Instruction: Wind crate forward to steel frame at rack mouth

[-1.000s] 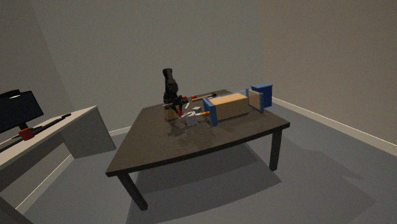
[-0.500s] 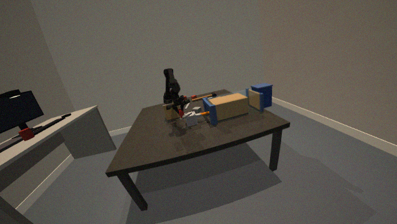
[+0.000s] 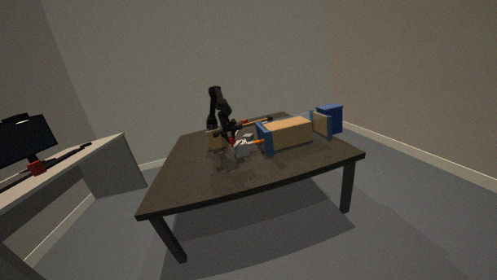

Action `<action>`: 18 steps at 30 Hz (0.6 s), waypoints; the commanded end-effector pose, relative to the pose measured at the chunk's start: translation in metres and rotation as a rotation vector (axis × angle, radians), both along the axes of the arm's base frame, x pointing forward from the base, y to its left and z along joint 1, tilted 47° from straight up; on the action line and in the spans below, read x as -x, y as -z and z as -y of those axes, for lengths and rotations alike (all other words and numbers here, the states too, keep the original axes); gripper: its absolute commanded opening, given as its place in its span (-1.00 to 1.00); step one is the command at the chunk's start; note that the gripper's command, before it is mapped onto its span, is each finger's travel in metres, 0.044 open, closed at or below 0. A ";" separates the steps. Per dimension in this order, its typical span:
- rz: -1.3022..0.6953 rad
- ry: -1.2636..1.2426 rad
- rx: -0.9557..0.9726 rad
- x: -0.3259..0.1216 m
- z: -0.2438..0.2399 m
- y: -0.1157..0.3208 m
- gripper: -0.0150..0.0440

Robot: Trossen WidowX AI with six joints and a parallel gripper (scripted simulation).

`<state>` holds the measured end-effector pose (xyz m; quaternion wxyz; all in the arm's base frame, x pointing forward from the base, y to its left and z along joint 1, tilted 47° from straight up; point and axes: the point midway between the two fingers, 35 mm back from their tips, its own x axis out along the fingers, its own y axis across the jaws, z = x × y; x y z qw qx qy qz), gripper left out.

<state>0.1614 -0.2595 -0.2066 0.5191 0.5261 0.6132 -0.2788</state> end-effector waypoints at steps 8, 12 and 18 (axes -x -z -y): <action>0.024 -0.002 -0.002 -0.025 0.002 0.005 -0.49; 0.025 -0.002 -0.002 -0.031 0.003 0.006 -0.49; 0.025 -0.002 -0.002 -0.040 0.003 0.007 -0.49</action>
